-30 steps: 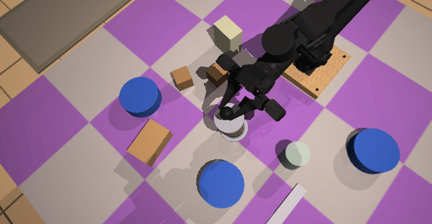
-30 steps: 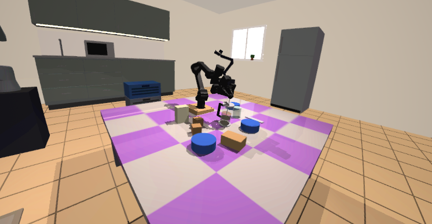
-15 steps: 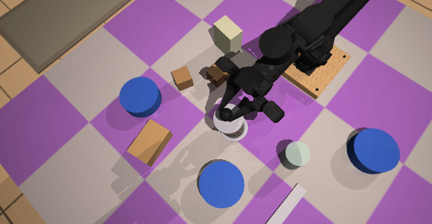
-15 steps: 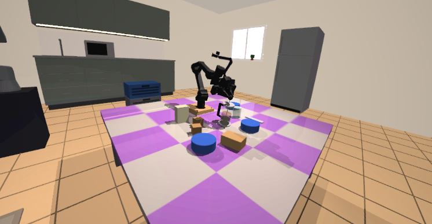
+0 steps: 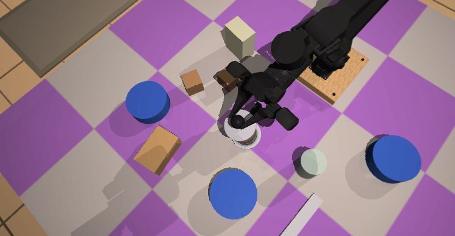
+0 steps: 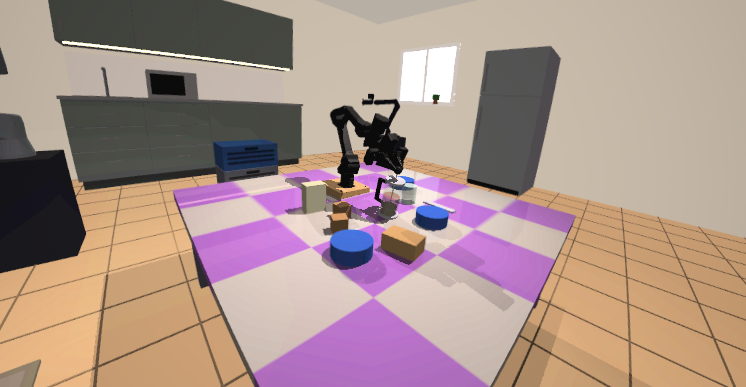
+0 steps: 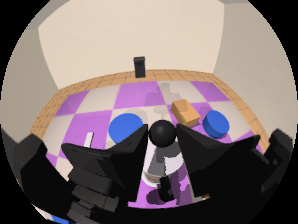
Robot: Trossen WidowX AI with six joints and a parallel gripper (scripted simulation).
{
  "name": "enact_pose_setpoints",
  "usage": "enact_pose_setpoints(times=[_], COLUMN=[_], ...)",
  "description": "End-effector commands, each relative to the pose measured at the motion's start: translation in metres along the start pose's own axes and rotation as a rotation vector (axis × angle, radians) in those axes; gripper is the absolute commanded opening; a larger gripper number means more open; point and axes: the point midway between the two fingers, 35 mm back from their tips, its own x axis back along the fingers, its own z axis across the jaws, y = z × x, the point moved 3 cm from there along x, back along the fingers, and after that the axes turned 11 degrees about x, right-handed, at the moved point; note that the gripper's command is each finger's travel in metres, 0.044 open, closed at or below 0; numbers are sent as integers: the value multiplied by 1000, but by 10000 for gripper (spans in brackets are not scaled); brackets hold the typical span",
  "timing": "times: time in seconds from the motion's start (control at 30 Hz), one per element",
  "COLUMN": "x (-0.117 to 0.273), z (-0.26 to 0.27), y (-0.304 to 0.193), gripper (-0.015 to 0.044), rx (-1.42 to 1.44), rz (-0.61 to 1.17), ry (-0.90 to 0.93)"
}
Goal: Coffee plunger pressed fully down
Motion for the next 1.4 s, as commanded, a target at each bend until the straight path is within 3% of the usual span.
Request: enact_pose_setpoints(times=[0.0, 1.37], x=[-5, -5], z=[2, 0], y=[-10, -3], gripper=[126, 126], rx=[-11, -4], rz=[40, 21], ry=[10, 4])
